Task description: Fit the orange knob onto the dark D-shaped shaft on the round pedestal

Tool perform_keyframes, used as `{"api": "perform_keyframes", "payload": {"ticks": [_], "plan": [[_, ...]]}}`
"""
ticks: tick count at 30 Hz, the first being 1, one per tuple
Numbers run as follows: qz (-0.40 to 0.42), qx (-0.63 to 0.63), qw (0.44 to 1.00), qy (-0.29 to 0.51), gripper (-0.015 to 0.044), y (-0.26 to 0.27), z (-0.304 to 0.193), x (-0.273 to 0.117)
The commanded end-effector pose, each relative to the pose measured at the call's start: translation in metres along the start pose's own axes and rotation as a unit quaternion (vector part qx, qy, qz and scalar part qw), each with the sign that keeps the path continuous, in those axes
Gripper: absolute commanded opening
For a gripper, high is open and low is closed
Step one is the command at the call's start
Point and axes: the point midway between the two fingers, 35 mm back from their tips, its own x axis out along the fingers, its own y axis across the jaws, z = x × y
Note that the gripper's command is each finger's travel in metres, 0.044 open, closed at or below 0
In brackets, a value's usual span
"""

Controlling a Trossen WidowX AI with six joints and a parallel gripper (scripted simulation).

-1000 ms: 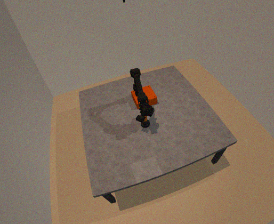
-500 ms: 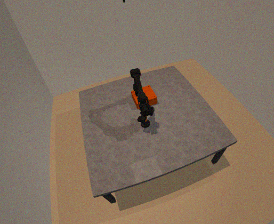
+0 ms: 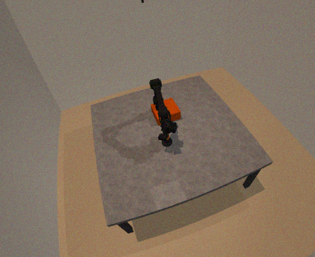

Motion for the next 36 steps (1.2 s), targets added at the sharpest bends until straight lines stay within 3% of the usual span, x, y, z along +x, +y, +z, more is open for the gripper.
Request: {"api": "perform_keyframes", "payload": {"ticks": [1, 18, 25, 36], "plan": [[-0.001, -0.002, 1.000, 0.000, 0.0000, 0.0010, -0.0007, 0.0006], [-0.001, -0.002, 1.000, 0.000, 0.0000, 0.0035, -0.0020, -0.0045], [-0.001, -0.101, 0.995, 0.001, 0.0000, 0.0017, -0.0012, -0.0043], [-0.001, -0.107, 0.994, 0.001, 0.0000, -0.0013, 0.0003, 0.0006]]}}
